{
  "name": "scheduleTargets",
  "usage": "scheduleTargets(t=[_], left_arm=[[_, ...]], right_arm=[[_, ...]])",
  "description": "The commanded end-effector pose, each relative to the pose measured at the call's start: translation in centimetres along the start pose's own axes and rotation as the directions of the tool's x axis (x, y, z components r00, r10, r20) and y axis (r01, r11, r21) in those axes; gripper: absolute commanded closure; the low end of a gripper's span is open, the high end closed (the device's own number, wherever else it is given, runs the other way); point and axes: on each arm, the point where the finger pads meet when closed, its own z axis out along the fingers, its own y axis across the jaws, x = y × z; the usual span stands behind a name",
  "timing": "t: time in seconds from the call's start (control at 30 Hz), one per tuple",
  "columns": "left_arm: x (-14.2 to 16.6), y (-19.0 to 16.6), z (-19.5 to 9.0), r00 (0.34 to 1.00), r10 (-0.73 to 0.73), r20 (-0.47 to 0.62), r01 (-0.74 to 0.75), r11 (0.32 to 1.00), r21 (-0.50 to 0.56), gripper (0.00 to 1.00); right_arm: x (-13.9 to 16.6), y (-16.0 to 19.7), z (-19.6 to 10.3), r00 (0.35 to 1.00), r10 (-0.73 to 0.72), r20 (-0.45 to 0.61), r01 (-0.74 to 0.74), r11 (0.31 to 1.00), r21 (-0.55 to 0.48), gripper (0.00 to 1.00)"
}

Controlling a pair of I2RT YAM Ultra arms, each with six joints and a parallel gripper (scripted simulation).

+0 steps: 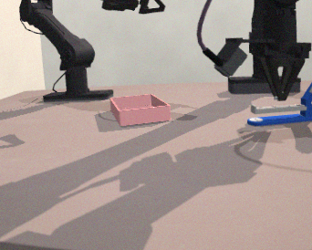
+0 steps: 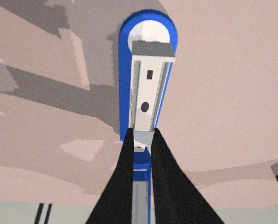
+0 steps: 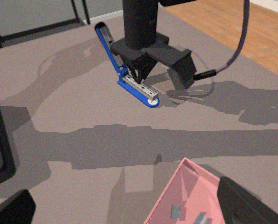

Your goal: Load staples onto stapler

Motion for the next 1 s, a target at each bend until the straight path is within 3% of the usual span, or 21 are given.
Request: scheduleTargets(t=[0.0, 0.5, 0.97], left_arm=[[-0.3, 0.1, -0.3, 1.000, 0.018, 0.007, -0.018, 1.000, -0.010, 0.94], [-0.3, 0.7, -0.3, 1.000, 0.009, 0.024, -0.009, 1.000, -0.029, 0.94], [0.1, 0.0, 1.3, 1.000, 0.006, 0.019, -0.006, 1.000, 0.000, 0.94]], right_arm=[[-0.4, 0.0, -0.1, 1.000, 0.000, 0.012, 0.000, 1.000, 0.002, 0.00], [-0.4, 0.0, -0.1, 1.000, 0.000, 0.012, 0.000, 1.000, 0.002, 0.00], [-0.4, 0.0, -0.1, 1.000, 0.000, 0.012, 0.000, 1.000, 0.002, 0.00]])
